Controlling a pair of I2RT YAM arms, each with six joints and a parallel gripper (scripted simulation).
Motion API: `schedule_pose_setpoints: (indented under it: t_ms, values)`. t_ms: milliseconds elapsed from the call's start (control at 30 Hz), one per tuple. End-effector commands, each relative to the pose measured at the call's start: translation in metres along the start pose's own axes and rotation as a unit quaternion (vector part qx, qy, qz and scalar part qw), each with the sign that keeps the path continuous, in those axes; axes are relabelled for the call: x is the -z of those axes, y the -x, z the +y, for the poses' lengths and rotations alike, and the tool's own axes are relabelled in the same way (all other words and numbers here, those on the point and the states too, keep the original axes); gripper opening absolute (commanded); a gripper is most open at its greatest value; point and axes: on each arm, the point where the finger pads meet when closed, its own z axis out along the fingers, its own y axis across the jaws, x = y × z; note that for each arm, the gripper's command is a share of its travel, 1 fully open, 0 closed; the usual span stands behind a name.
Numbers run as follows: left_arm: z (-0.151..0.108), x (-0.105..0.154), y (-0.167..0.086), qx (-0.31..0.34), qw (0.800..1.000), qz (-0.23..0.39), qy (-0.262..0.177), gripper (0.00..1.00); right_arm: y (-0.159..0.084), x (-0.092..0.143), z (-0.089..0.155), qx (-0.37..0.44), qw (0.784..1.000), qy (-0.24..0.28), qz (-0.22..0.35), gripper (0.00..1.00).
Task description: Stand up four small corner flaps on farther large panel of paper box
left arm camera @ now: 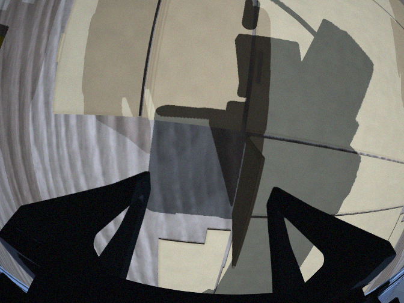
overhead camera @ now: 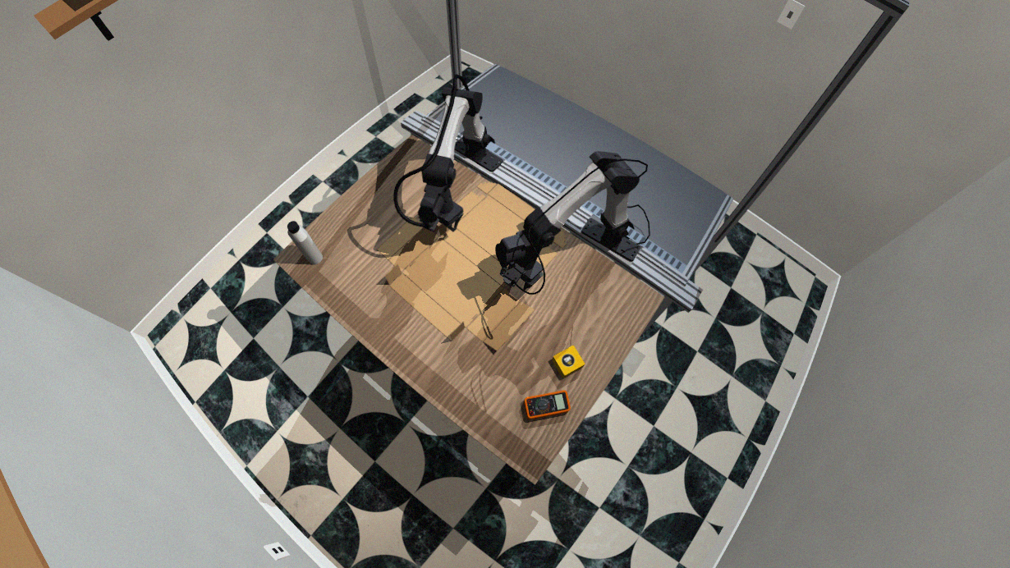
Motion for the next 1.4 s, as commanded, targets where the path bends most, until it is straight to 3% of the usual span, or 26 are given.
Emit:
schedule_pose_setpoints:
  t_ms: [0, 100, 300, 667, 767, 1067, 1233, 1367]
  values:
    - [0.001, 0.013, 0.016, 0.003, 0.999, -0.036, -0.013, 0.76, -0.001, 0.014, -0.003, 0.001, 1.0, 0.007, -0.01, 0.48]
    - [-0.003, 0.022, 0.027, 0.002, 0.999, -0.049, -0.019, 0.76, -0.001, 0.016, -0.005, 0.001, 1.0, 0.008, -0.01, 0.48]
    - [-0.002, 0.03, 0.024, 0.003, 0.999, -0.037, -0.017, 0.76, 0.001, 0.024, -0.01, 0.002, 1.0, 0.01, -0.014, 0.48]
    - [-0.006, 0.074, 0.035, 0.005, 0.999, -0.038, -0.028, 0.76, 0.004, 0.054, -0.034, 0.003, 1.0, 0.015, -0.024, 0.48]
    - [-0.006, 0.064, 0.032, 0.005, 1.0, -0.019, -0.023, 0.76, 0.004, 0.056, -0.035, 0.004, 1.0, 0.015, -0.025, 0.48]
    - [-0.006, 0.087, 0.038, 0.006, 0.999, -0.036, -0.029, 0.76, 0.003, 0.063, -0.04, 0.006, 1.0, 0.015, -0.025, 0.48]
    - [0.032, 0.101, 0.04, 0.004, 0.999, -0.036, -0.034, 0.76, 0.003, 0.077, -0.082, 0.004, 1.0, 0.009, -0.027, 0.55]
    - [0.042, 0.105, 0.04, 0.005, 0.999, -0.035, -0.032, 0.76, 0.003, 0.082, -0.089, 0.004, 1.0, 0.011, -0.028, 0.58]
